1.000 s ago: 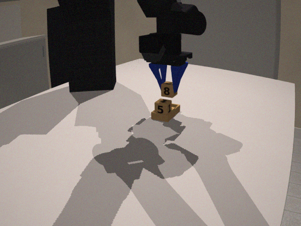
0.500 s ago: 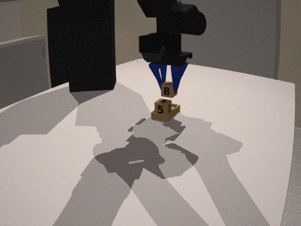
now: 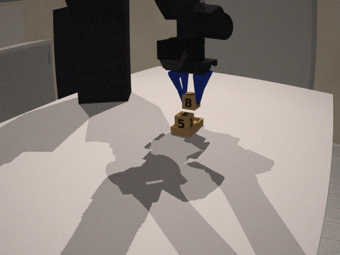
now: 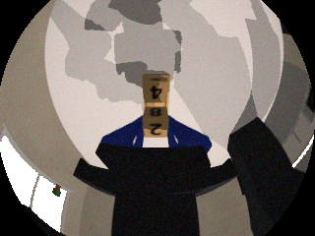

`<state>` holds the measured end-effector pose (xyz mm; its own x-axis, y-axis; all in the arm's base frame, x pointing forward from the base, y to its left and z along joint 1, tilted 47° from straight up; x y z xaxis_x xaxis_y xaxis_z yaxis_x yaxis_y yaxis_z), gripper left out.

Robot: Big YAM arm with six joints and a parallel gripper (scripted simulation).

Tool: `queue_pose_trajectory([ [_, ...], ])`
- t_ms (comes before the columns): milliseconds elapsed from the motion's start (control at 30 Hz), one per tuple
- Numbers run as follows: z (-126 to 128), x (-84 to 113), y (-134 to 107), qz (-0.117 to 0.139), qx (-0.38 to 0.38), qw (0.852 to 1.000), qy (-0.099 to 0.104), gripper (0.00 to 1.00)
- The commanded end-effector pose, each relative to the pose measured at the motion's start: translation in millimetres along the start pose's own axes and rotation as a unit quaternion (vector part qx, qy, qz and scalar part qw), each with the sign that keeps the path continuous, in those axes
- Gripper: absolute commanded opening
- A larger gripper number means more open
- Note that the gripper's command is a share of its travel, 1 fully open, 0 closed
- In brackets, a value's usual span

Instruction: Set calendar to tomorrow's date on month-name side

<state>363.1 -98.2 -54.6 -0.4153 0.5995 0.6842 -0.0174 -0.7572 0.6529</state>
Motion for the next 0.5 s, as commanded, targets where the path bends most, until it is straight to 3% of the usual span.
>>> queue_pose_trajectory([
  [0, -7.1, 1.9, -6.1, 0.004, 0.013, 1.0, -0.003, 0.27],
  [467, -8.6, 2.3, -6.4, 0.004, 0.014, 1.0, -0.004, 0.27],
])
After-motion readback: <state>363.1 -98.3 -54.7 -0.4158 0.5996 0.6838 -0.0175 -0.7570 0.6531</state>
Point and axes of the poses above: the point where the finger pads meet when closed, its own x axis back along the fingers, its own z axis across the jaws, y = z × x, the point moved 10 cm from there along x, back along the fingers, and after that the axes turned 3 degrees about x, right-handed, at the moved point
